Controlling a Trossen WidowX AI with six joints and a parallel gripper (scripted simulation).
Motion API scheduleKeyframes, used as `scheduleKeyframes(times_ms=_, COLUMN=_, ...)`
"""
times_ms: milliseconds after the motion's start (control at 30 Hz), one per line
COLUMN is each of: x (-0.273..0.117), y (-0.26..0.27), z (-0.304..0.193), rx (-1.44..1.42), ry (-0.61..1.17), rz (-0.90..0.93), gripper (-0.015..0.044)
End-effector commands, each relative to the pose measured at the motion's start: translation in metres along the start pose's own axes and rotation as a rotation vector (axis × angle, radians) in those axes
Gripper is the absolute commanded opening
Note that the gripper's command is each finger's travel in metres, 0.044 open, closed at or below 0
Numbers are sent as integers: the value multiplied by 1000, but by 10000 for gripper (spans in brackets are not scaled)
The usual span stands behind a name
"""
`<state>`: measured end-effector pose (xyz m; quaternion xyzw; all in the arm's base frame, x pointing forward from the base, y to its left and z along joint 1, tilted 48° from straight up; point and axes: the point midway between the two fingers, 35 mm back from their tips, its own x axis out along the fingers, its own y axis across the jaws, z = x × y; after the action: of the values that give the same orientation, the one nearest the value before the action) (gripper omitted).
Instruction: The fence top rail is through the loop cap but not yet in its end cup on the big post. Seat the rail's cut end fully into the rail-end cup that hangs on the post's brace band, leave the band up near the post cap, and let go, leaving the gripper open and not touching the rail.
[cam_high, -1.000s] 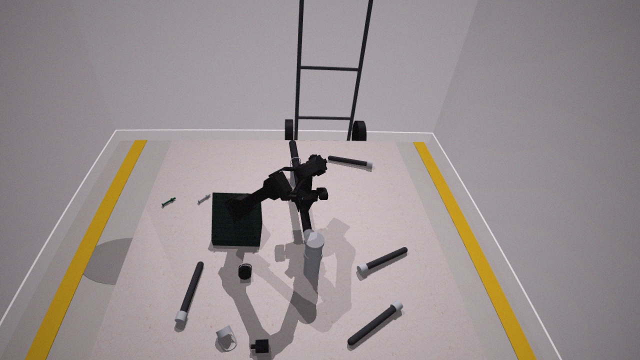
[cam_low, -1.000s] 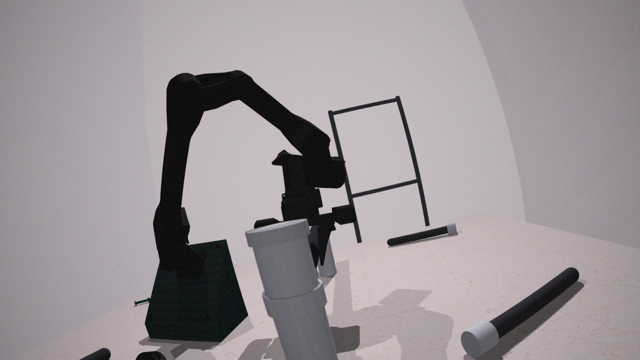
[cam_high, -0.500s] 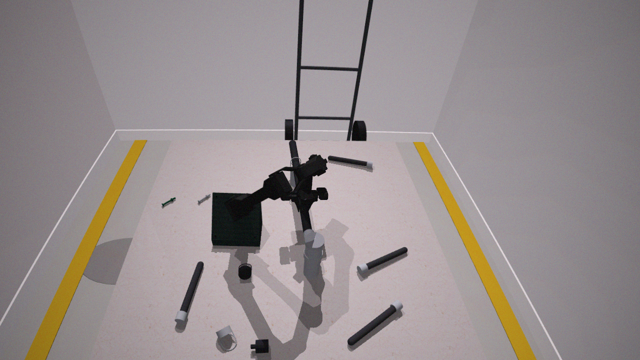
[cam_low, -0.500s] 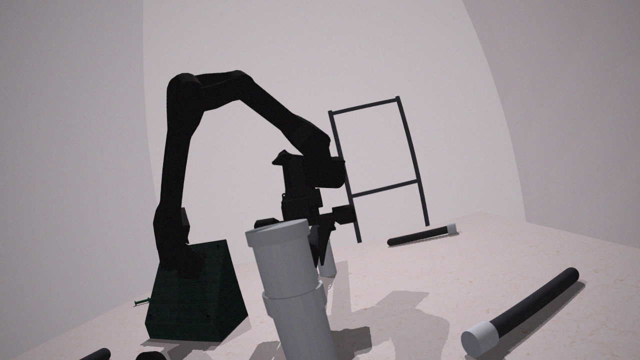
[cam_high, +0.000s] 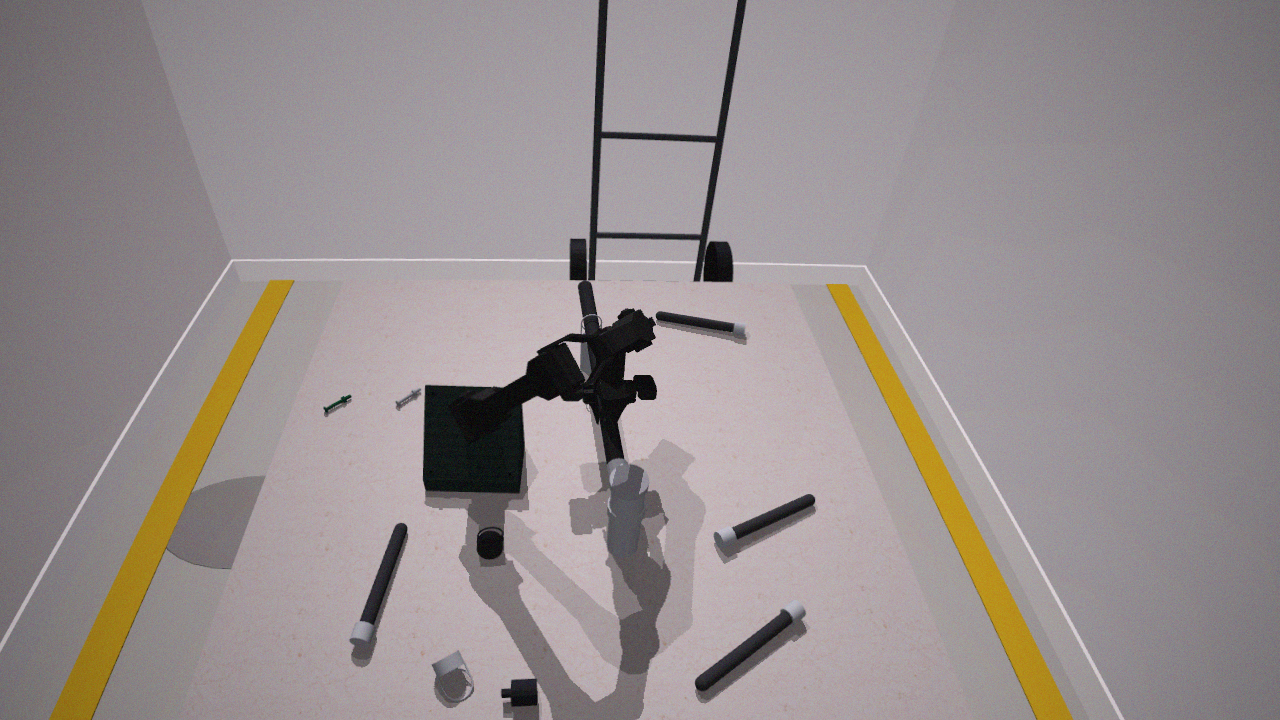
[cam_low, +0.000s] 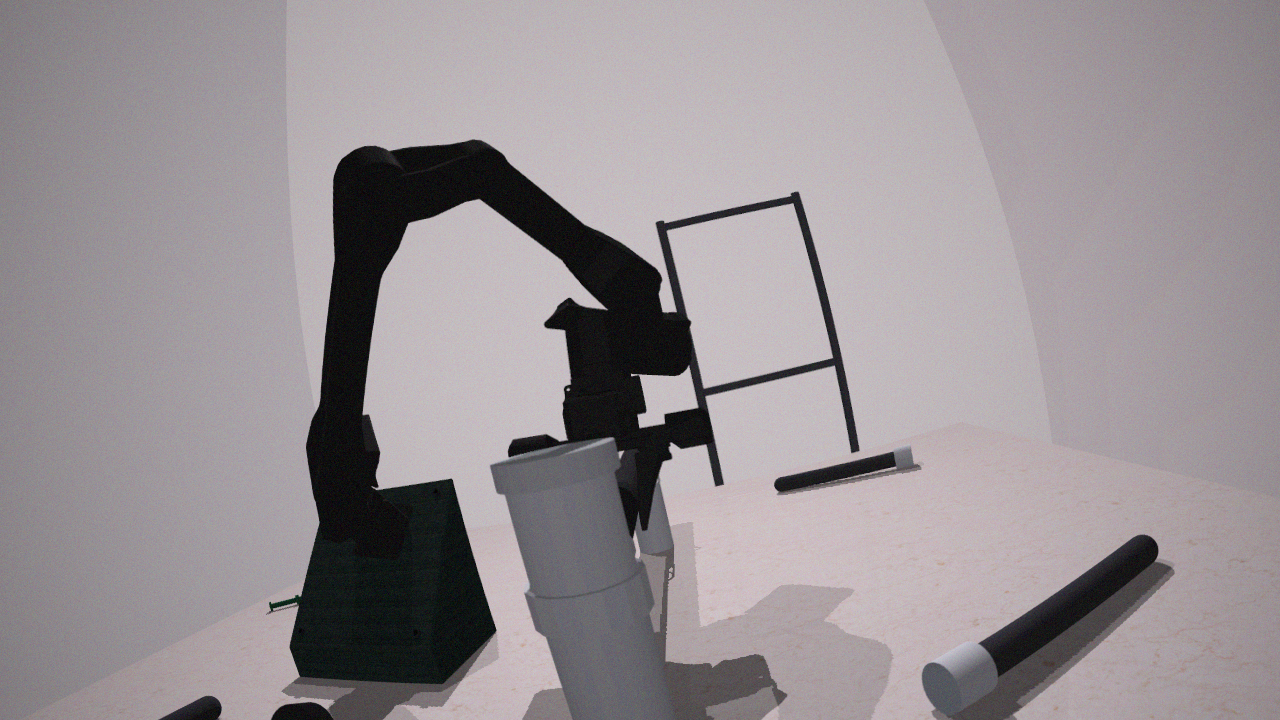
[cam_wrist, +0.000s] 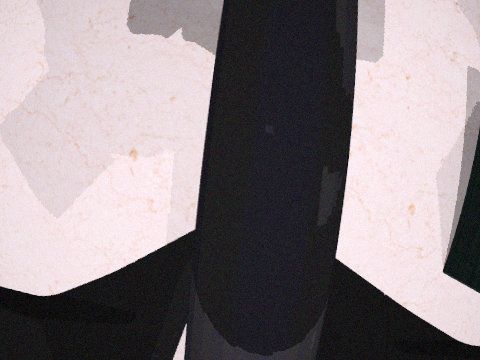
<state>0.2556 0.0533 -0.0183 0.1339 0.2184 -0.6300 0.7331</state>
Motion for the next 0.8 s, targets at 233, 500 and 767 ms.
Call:
scheduleKeyframes(times_ms=233, x=-1, y=1, z=3, rx=-1, ry=-10, rz=6, gripper=0)
scheduleKeyframes(times_ms=500, x=-2, y=1, z=3, rx=-2, ry=-11, rz=6, gripper=0)
scheduleKeyframes(times_ms=767, x=-2, y=1, z=4, rx=-2, ry=-13, rz=6, gripper=0)
